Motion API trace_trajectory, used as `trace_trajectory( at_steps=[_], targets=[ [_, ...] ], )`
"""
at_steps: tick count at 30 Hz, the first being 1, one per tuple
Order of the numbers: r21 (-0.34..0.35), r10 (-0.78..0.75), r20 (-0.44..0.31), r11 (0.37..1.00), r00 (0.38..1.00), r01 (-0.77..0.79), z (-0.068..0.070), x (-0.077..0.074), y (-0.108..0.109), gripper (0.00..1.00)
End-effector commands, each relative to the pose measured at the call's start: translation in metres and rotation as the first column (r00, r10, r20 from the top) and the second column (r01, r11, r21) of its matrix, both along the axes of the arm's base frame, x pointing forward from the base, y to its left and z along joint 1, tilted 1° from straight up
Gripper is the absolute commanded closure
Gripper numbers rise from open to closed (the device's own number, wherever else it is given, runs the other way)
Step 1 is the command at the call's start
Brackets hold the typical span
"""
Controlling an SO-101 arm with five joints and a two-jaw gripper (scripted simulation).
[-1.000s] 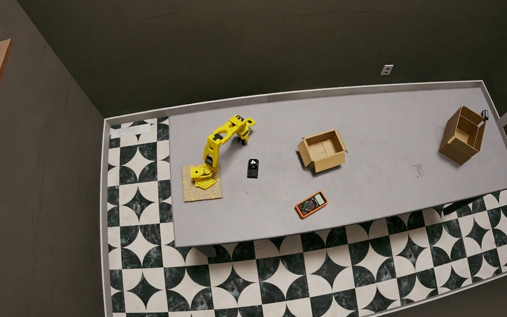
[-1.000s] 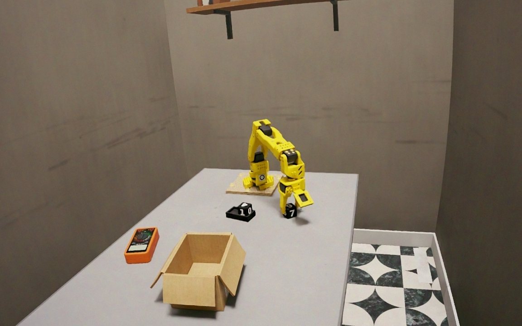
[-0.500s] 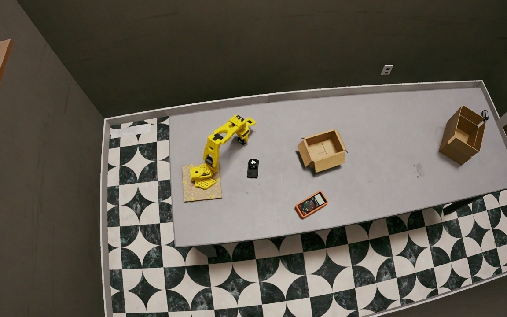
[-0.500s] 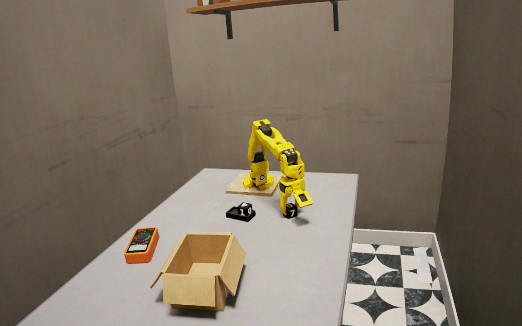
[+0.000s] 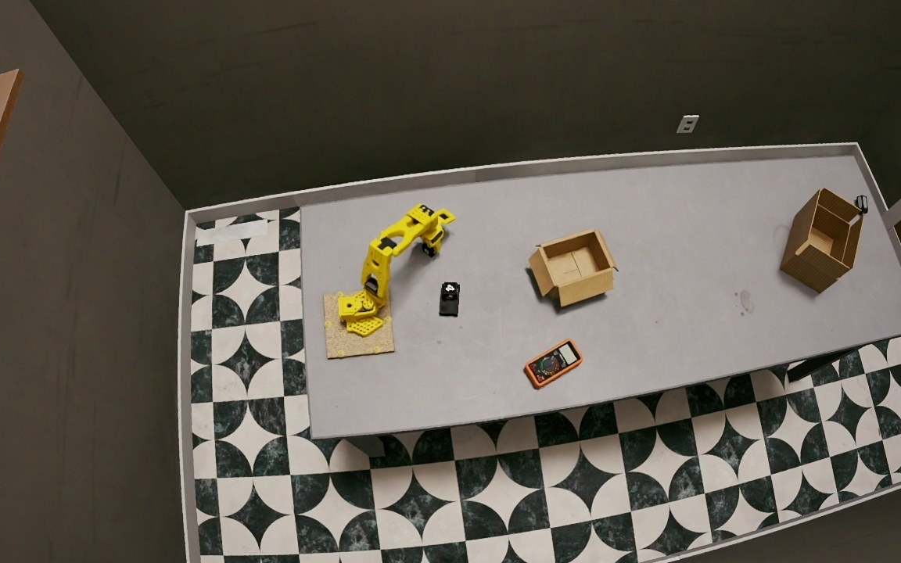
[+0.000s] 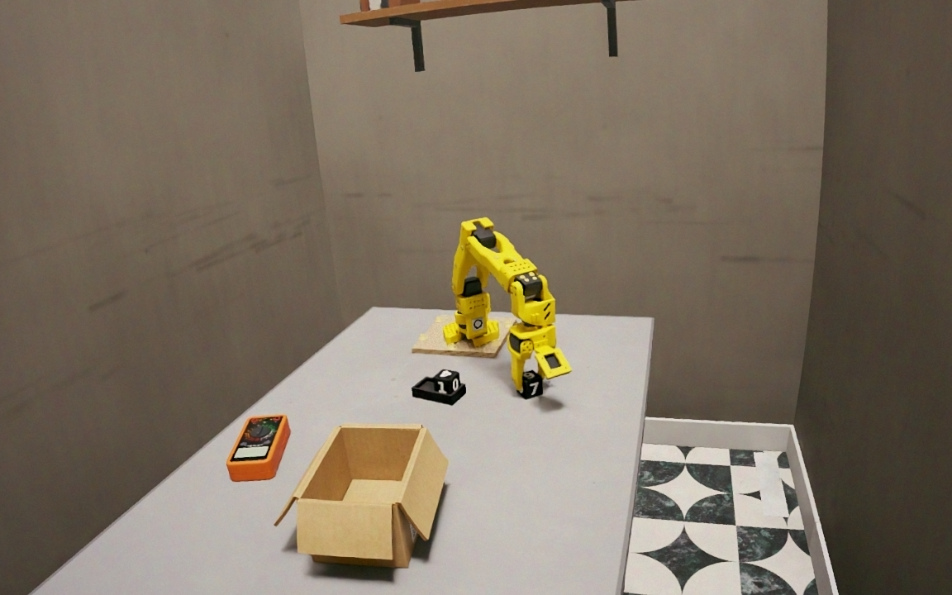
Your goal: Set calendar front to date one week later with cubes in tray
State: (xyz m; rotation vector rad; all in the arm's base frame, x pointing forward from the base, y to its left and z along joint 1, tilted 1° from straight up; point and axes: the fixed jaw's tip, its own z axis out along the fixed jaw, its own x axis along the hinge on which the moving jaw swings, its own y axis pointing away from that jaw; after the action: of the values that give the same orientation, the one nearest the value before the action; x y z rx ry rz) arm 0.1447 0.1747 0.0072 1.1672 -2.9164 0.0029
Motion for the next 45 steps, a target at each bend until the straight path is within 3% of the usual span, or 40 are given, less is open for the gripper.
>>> trace_trajectory(
  at_steps=[1,19,37,45],
  targets=[
    [-0.009,0.004,-0.011,1.0,1.0,-0.004,-0.003,-0.001,-0.003,0.96],
    [-0.009,0.004,-0.01,1.0,1.0,-0.004,0.0,-0.001,-0.003,1.0],
    [-0.01,0.004,-0.011,1.0,1.0,-0.004,0.041,-0.003,0.0,1.0],
    [-0.01,0.004,-0.011,1.0,1.0,-0.004,0.047,-0.004,0.0,1.0]
  ],
)
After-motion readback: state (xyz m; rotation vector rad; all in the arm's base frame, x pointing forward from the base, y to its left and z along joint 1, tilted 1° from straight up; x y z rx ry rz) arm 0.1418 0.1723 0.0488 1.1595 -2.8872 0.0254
